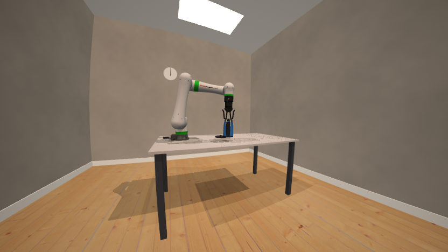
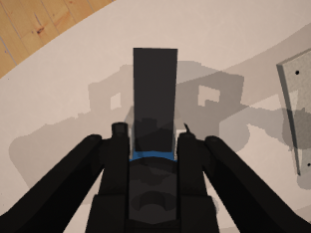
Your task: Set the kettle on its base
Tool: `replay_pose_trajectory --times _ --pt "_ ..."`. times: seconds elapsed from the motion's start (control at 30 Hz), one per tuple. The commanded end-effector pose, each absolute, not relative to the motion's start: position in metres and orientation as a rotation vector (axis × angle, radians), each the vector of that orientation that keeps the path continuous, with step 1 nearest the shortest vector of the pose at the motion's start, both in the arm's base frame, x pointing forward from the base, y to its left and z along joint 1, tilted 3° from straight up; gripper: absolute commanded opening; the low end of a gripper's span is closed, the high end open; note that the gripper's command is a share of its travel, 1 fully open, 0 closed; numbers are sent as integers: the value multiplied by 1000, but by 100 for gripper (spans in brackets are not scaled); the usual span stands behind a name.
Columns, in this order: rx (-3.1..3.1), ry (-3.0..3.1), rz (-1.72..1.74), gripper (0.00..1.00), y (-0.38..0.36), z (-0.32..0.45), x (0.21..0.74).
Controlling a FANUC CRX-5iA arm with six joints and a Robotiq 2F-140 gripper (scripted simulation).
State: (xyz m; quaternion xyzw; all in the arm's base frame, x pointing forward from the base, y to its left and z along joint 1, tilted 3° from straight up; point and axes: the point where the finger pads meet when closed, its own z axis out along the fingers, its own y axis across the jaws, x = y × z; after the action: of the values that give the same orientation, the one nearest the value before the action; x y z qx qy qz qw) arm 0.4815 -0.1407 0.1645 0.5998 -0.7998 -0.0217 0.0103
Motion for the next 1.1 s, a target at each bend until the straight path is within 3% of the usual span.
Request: replay_pose_trajectory --times 0.0,1.07 --pt "1872 -2497 -67 0 -141 165 482" --pt "1872 -2497 -67 0 -123 165 480"
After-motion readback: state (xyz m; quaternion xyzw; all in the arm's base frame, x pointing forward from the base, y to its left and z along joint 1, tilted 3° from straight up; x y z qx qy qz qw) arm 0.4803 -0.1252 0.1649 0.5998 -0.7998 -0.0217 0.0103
